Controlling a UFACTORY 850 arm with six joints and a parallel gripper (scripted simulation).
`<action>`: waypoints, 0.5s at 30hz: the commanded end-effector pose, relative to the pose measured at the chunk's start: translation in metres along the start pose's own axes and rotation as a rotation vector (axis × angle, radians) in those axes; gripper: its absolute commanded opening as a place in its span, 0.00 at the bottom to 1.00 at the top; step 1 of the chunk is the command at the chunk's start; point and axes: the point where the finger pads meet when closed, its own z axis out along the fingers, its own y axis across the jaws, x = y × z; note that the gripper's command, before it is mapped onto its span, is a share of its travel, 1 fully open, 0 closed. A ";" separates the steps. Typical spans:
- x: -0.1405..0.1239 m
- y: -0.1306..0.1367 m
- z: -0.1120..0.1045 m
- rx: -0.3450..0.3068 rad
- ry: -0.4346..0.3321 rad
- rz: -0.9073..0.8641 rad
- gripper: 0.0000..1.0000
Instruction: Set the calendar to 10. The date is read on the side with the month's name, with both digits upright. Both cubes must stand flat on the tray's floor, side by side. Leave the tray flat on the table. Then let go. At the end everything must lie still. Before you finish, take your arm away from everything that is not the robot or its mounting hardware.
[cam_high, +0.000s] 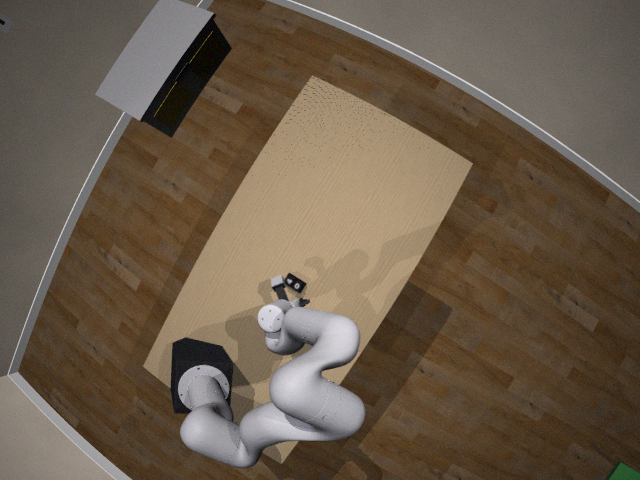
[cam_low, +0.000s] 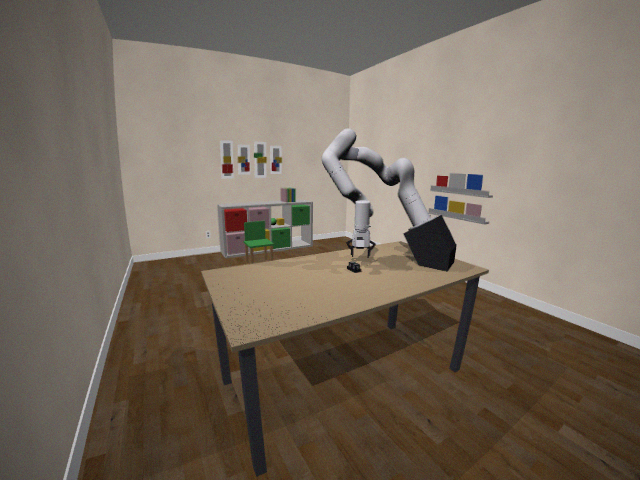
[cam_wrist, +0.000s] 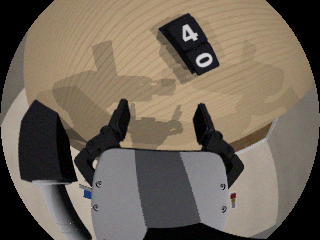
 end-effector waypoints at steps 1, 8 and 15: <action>0.006 -0.004 0.000 -0.005 0.003 0.042 1.00; 0.021 -0.020 0.000 -0.005 0.004 0.188 1.00; 0.025 -0.025 0.000 -0.005 0.004 0.245 1.00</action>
